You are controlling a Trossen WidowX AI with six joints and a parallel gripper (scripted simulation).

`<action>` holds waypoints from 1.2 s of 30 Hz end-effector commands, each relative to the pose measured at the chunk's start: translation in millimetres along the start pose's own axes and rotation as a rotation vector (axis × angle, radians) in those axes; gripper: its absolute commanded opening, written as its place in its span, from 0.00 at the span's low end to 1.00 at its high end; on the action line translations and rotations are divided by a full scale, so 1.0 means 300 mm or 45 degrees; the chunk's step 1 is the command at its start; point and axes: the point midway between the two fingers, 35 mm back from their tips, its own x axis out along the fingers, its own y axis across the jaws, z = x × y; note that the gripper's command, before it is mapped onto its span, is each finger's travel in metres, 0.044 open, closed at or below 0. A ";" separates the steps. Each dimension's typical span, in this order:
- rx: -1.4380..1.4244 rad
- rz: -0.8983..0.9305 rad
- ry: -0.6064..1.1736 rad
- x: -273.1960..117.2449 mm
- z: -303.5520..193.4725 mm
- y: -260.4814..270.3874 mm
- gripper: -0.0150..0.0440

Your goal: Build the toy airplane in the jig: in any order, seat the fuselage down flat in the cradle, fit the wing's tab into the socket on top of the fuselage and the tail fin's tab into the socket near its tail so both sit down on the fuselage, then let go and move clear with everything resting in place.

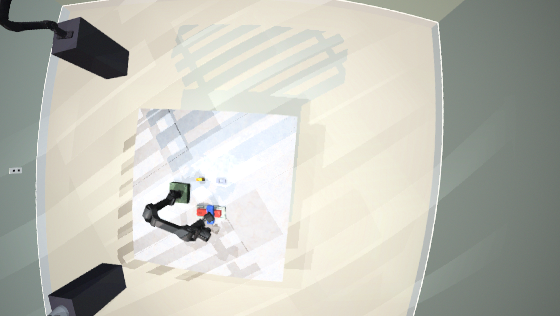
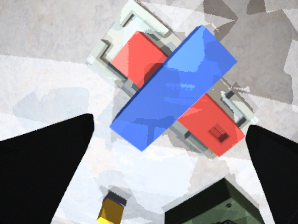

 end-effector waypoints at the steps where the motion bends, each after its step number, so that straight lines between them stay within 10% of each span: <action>1: -1.057 0.007 0.011 0.013 0.002 0.003 1.00; 26: -1.241 0.008 0.011 0.014 -0.003 0.009 1.00; 36: -1.240 0.024 0.023 -0.002 -0.360 0.261 1.00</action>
